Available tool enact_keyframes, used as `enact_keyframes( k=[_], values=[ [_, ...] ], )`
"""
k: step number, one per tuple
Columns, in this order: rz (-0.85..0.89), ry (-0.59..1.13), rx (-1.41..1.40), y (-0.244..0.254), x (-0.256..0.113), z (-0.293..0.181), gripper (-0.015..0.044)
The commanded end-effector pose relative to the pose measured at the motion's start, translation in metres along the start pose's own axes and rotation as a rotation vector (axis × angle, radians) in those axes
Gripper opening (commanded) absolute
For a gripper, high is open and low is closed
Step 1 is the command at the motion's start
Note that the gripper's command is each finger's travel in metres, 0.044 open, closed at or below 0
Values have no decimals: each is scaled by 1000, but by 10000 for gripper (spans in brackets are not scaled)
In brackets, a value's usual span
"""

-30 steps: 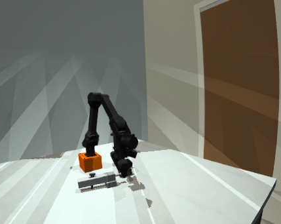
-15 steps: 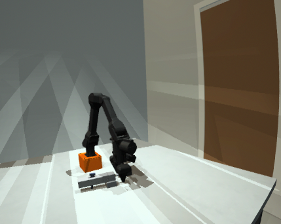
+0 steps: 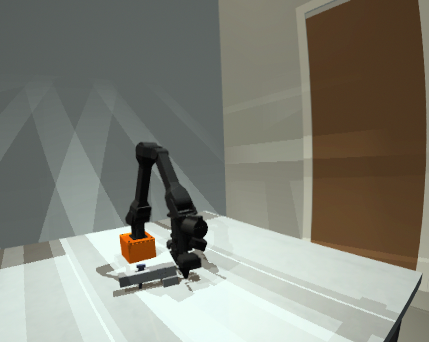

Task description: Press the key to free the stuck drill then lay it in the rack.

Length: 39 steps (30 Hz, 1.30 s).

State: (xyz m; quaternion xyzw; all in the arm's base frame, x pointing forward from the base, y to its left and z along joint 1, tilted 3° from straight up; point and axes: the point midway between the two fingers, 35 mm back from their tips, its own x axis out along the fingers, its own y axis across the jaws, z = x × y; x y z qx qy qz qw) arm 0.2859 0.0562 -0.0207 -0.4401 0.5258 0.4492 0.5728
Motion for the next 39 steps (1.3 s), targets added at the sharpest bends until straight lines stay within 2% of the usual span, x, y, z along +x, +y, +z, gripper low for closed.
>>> enact_keyframes(
  k=[1,7,10,39],
  values=[
    [0,0,0,0,0,0,177],
    [0,0,0,0,0,0,20],
    [0,0,0,0,0,0,0],
    [-1,0,-3,-1,-2,34,0]
  ],
)
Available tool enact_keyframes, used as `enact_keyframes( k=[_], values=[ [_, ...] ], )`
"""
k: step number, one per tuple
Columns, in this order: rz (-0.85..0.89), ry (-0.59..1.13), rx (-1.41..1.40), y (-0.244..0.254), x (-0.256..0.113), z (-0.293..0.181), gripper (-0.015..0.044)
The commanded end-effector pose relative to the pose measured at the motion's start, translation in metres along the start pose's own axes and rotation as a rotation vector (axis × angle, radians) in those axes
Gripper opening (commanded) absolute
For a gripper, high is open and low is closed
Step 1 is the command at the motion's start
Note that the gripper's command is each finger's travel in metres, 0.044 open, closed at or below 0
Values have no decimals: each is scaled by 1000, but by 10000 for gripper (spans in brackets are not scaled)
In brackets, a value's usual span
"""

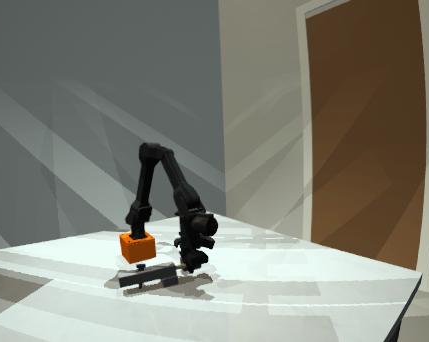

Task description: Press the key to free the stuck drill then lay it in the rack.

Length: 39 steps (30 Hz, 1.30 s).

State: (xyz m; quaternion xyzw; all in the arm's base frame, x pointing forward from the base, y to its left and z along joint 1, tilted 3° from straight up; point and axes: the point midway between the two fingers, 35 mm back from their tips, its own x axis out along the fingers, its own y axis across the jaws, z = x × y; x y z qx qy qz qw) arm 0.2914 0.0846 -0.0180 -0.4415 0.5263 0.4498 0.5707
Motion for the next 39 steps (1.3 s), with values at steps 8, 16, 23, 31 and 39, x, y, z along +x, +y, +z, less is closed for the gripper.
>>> enact_keyframes(
  k=[8,16,23,31,39],
  values=[
    [0,-2,-1,0,-1,11,26],
    [0,-2,-1,0,-1,11,236],
    [-2,-4,1,0,1,7,420],
    [-2,-3,1,0,2,3,440],
    [-2,-3,1,0,4,-2,440]
  ],
)
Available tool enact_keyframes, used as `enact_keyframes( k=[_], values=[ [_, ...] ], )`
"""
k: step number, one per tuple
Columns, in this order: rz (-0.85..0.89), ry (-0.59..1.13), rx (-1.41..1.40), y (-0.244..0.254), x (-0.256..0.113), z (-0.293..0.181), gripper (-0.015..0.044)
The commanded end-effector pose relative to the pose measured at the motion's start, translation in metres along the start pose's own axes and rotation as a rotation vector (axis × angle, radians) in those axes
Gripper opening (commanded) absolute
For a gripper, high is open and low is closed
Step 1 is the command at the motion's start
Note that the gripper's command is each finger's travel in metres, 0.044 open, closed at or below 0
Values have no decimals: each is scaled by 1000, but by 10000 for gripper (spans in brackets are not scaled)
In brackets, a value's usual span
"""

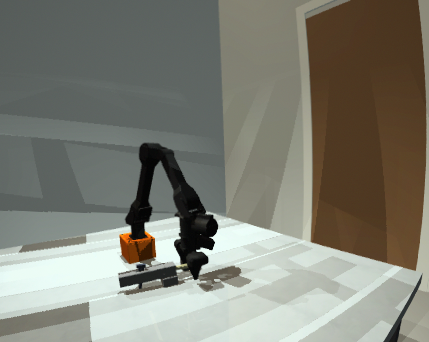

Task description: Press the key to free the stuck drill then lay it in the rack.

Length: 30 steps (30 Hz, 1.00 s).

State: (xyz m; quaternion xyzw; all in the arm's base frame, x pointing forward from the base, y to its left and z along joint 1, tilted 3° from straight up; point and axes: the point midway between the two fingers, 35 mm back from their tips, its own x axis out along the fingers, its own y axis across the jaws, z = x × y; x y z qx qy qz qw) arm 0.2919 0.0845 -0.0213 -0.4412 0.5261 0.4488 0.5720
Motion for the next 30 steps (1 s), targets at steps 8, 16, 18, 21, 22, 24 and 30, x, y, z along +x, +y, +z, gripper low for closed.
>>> enact_keyframes(
  k=[8,16,18,21,22,24,30],
  values=[
    [-1,0,0,0,1,-4,414],
    [-1,0,0,0,1,-4,204],
    [-1,0,0,0,1,-4,151],
    [-1,0,0,0,1,-4,72],
    [-1,0,0,0,1,-4,46],
    [-1,0,0,0,1,-4,33],
    [-1,0,0,0,1,-4,0]
  ],
)
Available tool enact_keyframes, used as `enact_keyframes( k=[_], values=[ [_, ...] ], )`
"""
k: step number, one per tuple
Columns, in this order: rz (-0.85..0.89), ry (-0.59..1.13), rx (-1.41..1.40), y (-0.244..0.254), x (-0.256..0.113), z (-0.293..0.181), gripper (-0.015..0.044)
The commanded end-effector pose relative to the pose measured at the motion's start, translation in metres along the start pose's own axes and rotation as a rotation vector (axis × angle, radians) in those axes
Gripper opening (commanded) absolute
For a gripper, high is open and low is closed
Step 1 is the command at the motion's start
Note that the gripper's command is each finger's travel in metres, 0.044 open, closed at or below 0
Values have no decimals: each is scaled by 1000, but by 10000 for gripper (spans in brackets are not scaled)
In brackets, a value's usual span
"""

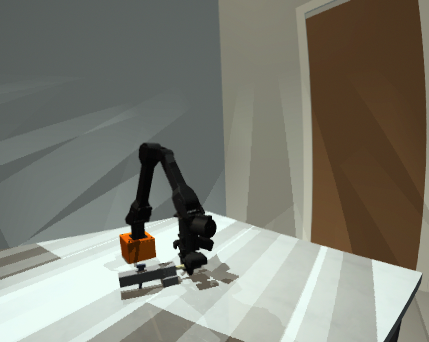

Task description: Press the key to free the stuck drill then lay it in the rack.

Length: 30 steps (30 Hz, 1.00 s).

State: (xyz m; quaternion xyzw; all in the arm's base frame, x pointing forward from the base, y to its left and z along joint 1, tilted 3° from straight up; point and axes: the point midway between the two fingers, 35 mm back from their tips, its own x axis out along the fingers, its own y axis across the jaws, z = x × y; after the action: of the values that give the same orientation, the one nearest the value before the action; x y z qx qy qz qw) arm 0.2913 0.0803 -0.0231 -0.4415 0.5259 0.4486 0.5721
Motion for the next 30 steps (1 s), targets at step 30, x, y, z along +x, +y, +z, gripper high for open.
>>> enact_keyframes(
  k=[30],
  values=[
    [1,-4,-1,0,-5,24,0]
  ],
)
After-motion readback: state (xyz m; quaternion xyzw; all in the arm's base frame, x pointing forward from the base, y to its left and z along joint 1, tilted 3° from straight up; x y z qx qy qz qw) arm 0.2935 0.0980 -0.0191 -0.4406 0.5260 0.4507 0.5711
